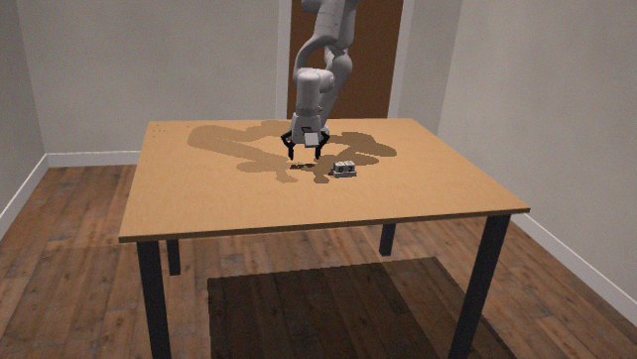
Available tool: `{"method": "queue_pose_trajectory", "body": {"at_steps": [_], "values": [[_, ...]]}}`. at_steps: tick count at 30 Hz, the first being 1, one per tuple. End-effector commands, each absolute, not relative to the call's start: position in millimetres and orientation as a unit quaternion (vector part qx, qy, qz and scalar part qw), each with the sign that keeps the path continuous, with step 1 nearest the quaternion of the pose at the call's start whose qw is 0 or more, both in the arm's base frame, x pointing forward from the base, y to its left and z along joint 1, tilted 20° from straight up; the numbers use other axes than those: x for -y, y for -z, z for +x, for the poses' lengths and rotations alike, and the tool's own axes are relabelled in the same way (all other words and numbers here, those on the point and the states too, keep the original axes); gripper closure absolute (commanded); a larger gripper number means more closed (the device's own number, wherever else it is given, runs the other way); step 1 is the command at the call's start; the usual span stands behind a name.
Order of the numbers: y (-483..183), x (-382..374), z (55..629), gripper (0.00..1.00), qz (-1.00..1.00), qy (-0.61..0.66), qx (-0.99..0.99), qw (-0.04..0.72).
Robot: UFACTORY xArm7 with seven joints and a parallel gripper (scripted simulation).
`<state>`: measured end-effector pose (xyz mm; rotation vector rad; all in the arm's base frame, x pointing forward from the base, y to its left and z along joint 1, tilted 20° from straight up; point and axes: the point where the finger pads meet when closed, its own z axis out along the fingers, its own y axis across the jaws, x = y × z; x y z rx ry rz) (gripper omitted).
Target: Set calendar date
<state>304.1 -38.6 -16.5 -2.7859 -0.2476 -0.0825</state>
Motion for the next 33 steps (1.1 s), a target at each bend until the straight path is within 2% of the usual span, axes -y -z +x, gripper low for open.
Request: {"method": "queue_pose_trajectory", "body": {"at_steps": [1, 23, 33], "values": [[16, 39, 305, 0.0, -0.981, 0.03, 0.087, 0.17], [-37, 59, 303, 0.0, -0.981, 0.03, 0.087, 0.17], [-40, 60, 303, 0.0, -0.981, 0.03, 0.087, 0.17]]}}
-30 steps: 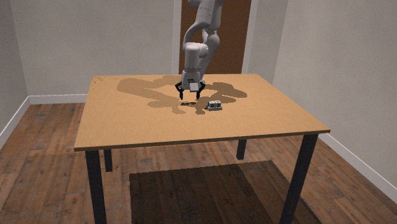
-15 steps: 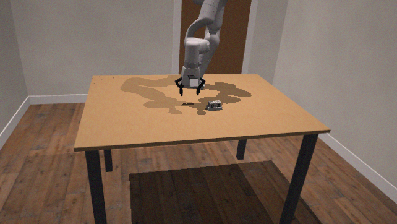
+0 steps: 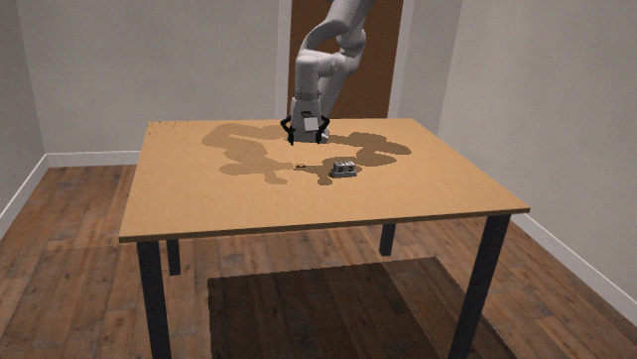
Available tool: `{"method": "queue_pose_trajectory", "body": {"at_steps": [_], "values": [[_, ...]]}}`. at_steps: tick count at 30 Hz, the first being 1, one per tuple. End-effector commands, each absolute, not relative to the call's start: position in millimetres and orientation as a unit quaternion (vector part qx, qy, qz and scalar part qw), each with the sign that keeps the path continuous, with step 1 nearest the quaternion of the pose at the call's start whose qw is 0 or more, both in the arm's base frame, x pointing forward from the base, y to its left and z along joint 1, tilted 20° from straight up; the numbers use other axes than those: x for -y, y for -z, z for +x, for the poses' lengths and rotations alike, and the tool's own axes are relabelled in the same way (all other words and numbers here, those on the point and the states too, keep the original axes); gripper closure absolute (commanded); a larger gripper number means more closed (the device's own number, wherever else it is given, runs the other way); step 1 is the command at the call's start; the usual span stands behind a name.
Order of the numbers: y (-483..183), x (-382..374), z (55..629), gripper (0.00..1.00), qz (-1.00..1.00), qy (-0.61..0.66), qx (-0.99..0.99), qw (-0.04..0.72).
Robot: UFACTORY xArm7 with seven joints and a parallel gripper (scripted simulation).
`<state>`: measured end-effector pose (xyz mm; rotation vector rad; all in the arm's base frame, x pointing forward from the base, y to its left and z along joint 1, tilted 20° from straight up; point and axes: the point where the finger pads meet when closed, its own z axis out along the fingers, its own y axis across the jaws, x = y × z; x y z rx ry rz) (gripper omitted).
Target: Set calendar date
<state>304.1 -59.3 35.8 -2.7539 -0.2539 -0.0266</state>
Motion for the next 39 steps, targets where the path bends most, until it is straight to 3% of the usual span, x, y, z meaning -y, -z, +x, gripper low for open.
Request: {"method": "queue_pose_trajectory", "body": {"at_steps": [1, 16, 39], "values": [[-40, 60, 303, 0.0, -0.981, 0.03, 0.087, 0.17], [-46, 56, 310, 0.0, -0.985, 0.021, 0.029, 0.169], [-82, 11, 349, 0.0, -0.92, -0.039, -0.355, 0.161]]}}
